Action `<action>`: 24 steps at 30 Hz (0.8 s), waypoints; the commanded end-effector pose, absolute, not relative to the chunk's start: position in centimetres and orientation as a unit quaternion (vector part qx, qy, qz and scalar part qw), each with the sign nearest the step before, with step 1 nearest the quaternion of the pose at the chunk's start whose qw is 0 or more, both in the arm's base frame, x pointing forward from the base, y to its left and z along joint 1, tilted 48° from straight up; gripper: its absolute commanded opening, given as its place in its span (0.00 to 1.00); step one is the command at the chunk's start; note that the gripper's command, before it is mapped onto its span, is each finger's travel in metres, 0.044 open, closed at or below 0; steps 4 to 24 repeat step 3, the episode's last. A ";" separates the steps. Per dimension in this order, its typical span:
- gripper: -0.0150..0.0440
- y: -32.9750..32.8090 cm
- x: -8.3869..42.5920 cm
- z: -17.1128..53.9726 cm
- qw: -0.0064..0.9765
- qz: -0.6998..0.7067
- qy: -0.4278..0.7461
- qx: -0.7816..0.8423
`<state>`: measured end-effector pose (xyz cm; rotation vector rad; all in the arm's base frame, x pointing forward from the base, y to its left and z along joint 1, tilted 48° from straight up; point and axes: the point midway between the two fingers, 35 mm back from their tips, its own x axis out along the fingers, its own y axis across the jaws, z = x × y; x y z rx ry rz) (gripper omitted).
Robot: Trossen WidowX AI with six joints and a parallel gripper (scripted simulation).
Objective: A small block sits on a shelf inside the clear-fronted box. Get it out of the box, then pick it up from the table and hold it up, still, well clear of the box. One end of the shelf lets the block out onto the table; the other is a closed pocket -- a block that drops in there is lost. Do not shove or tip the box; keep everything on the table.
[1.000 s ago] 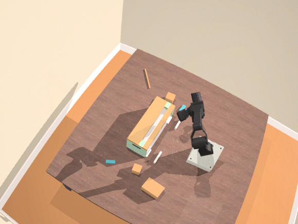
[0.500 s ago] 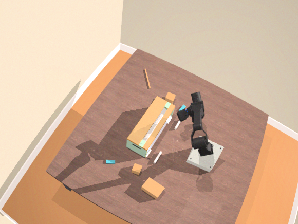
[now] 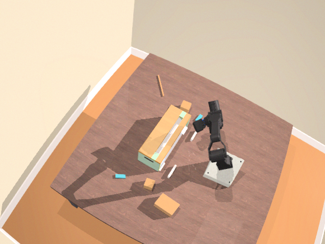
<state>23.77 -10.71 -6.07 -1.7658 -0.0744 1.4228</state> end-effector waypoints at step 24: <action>0.25 -10.7 23.7 -6.1 0.424 0.570 -0.027 -0.704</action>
